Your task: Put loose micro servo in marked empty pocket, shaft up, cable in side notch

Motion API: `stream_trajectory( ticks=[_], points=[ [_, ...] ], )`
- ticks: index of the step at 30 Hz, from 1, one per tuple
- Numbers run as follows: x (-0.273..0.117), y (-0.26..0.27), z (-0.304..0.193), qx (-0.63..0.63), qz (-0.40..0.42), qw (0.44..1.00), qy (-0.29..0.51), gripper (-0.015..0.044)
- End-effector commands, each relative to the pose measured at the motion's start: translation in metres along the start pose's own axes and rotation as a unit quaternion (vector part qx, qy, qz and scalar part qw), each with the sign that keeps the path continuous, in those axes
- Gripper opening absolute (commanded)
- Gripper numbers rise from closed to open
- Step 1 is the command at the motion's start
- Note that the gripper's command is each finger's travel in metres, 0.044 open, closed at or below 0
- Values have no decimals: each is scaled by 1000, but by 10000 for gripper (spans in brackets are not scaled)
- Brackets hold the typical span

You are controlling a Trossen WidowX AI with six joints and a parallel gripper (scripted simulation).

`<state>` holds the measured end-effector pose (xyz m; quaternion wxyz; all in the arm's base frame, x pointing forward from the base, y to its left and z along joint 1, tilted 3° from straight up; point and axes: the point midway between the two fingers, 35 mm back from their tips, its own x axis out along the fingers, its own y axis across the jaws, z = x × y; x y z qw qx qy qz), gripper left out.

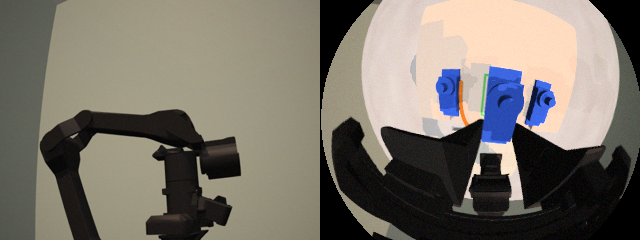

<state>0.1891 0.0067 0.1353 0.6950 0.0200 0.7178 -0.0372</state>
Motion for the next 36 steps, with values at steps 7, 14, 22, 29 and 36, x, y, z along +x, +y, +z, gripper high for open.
stream_trajectory(
  ticks=[7,14,22,29,36],
  points=[
    [10,0,1,2,1,1000,-5,0],
    [10,0,1,2,1,1000,-5,0],
    [14,0,1,2,1,1000,-5,0],
    [22,0,1,2,1,1000,-5,0],
    [29,0,1,2,1,1000,-5,0]
  ],
)
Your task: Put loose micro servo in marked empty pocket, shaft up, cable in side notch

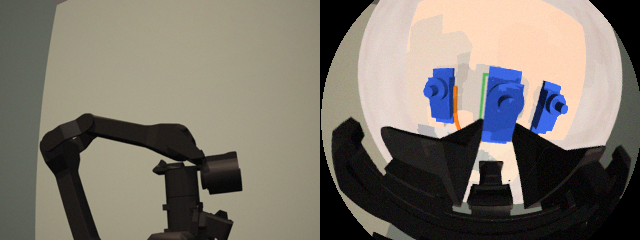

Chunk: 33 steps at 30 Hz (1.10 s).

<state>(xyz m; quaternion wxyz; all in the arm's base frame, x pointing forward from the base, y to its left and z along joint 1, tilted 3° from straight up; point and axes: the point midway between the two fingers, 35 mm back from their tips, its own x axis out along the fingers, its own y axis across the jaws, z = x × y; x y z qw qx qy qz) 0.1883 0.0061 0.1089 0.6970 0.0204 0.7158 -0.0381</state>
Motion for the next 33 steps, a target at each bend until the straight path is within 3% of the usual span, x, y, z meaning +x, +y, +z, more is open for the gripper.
stream_trajectory(
  ticks=[1,33],
  points=[
    [4,0,1,2,1,1000,-2,0],
    [32,0,1,2,1,1000,-2,0]
  ],
)
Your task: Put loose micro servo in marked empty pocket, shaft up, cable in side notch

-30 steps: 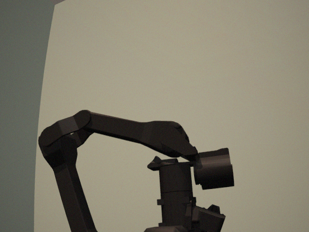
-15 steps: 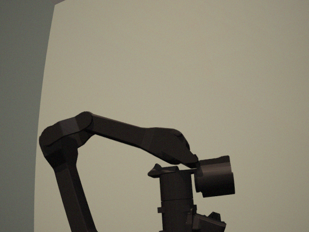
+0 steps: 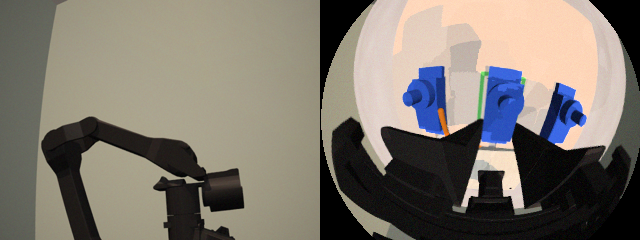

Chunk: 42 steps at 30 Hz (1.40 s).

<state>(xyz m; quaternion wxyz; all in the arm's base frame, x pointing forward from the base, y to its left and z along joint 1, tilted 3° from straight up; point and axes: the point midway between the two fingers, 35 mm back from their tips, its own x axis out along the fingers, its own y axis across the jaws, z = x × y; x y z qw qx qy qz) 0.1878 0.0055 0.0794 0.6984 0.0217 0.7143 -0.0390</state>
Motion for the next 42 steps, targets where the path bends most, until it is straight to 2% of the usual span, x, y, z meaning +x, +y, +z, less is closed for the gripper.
stream_trajectory(
  ticks=[1,3,10,13,17,22,25,32,38,42],
  points=[
    [3,0,0,0,1,1000,0,0],
    [5,0,0,0,1,1000,0,0],
    [3,0,0,0,1,1000,0,184],
    [-3,0,0,0,1,1000,0,187],
    [-30,-1,-2,0,1,1000,0,187],
    [-32,-1,0,0,1,1000,0,187],
    [-35,0,8,0,0,1000,0,266],
    [-70,1,59,-1,1,1000,-2,440],
    [-95,0,103,0,1,1000,-4,440],
    [-99,0,108,0,1,1000,-5,440]
  ],
)
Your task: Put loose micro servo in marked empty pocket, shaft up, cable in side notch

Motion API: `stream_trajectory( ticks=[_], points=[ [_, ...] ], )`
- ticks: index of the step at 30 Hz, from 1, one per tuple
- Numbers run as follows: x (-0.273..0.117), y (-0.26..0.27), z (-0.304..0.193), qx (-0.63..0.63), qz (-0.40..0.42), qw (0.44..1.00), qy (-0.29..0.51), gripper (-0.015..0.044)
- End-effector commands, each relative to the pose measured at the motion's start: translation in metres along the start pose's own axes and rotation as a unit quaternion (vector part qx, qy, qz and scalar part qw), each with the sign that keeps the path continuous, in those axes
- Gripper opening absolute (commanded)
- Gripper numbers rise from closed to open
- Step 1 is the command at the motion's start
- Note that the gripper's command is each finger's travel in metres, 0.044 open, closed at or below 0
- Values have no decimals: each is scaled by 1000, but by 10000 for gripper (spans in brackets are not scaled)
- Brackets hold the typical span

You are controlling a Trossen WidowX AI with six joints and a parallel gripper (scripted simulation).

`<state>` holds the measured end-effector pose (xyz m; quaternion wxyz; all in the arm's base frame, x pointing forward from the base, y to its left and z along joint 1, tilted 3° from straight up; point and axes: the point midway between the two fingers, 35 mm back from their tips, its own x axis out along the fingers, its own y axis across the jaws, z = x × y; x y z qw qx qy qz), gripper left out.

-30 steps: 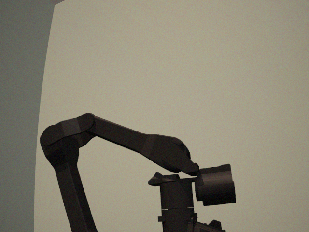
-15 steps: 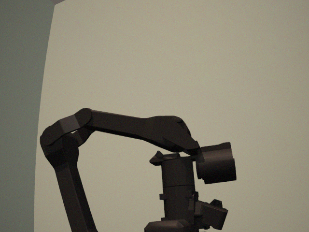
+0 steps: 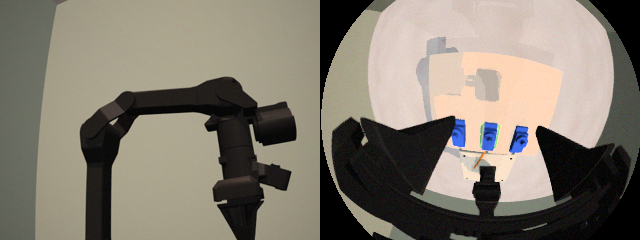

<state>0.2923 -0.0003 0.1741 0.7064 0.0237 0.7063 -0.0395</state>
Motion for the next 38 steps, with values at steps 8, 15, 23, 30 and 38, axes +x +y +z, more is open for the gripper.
stream_trajectory(
  ticks=[8,15,23,30,38],
  points=[
    [-39,0,-4,-3,1,1000,-9,440],
    [-39,0,-4,-3,1,1000,-9,440],
    [-39,0,-4,-3,1,1000,-9,440],
    [-39,0,-4,-3,1,1000,-9,440],
    [-39,0,-4,-3,1,1000,-9,440]
  ],
)
